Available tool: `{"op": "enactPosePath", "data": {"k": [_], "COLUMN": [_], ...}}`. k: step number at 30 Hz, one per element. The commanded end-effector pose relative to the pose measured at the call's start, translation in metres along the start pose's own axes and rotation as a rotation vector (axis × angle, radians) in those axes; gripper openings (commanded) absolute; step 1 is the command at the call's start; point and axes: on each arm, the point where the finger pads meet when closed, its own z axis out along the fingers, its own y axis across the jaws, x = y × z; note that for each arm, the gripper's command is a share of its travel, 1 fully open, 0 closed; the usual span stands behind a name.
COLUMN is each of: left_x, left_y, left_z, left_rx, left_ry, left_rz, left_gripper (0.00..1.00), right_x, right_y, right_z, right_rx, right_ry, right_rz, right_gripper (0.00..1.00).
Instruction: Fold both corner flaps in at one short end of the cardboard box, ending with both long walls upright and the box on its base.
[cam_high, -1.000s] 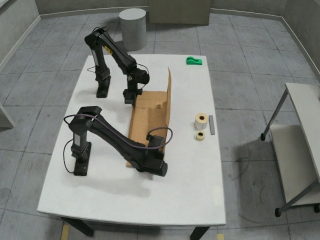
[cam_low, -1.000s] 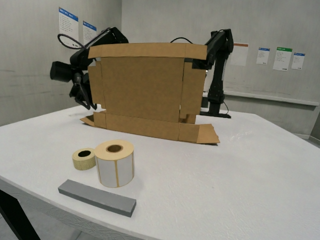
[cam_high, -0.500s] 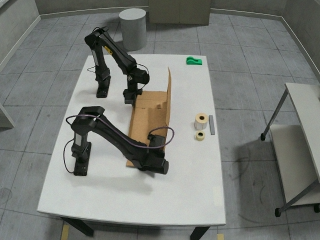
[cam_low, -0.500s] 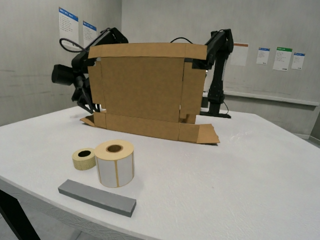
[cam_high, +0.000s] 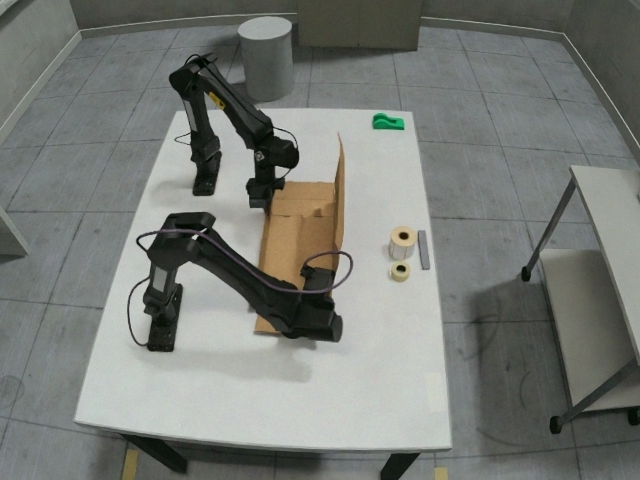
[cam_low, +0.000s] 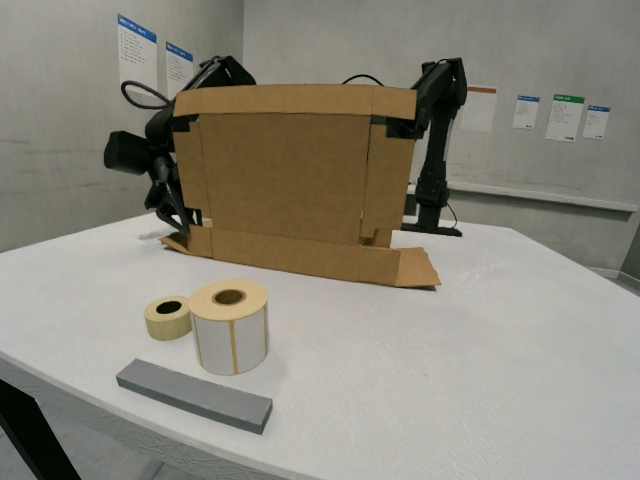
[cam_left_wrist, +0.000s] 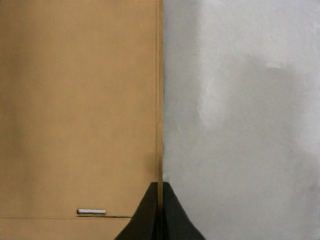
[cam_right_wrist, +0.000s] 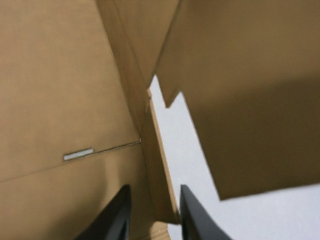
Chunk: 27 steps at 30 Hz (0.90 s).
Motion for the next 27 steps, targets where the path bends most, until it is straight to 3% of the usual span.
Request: {"op": "enactPosePath", "data": {"k": [1,3,4,5,27], "left_x": [-0.005,-0.005,-0.005,-0.005,-0.006], "left_y": [-0.001,-0.001,-0.001,-0.001,0.003], "left_z": [-0.009,-0.009,-0.009,-0.009,-0.007], "left_rx": [-0.013,-0.013,-0.013,-0.013,-0.018], "left_ry": [-0.029,-0.029,-0.029,-0.029,-0.023], "left_rz": [0.010,0.010,0.010,0.010,0.012], "left_gripper": [0.03,0.03,0.03,0.03,0.03], "right_x": [-0.001,-0.001,-0.001,-0.006,-0.005], "right_y": [-0.004,-0.004,-0.003,-0.006,-0.005], "right_z": [0.006,0.009,0.009,0.005,0.001], "right_rx": [0.014,0.013,0.013,0.025,0.025], "right_ry": [-0.006,-0.004,-0.004,-0.009,-0.009], "right_rz": [0.001,0.002,0.002,-0.012,-0.013], "right_gripper": [0.27,0.27,0.15,0.14,0.07]}}
